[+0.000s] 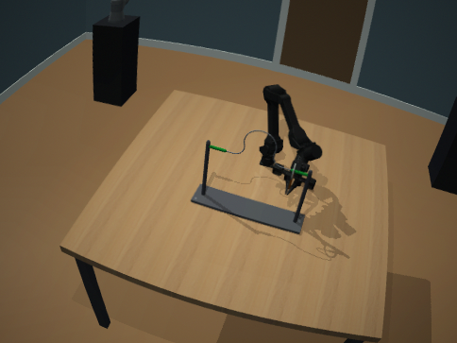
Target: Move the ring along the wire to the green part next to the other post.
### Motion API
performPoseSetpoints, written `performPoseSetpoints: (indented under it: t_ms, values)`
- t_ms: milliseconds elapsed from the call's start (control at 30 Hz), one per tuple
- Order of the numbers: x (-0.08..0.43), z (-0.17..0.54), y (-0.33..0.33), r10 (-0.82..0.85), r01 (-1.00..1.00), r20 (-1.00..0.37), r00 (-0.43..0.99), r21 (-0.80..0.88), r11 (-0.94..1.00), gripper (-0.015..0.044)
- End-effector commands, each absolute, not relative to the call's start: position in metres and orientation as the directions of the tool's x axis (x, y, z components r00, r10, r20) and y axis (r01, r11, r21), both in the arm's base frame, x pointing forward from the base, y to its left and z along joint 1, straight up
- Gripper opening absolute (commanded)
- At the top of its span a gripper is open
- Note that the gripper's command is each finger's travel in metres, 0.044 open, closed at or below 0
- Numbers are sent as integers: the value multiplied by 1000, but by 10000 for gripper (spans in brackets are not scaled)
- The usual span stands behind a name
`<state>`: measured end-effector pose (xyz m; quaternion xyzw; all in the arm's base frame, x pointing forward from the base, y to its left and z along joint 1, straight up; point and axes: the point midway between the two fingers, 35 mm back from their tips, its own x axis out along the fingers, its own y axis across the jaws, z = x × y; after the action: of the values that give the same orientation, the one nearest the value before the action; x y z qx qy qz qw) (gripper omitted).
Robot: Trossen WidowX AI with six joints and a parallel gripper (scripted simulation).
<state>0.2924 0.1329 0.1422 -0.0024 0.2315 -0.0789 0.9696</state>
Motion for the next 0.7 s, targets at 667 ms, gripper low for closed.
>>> performPoseSetpoints:
  t_ms: [667]
  values:
    - [295, 125, 142, -157, 159, -442, 883, -33, 987, -150]
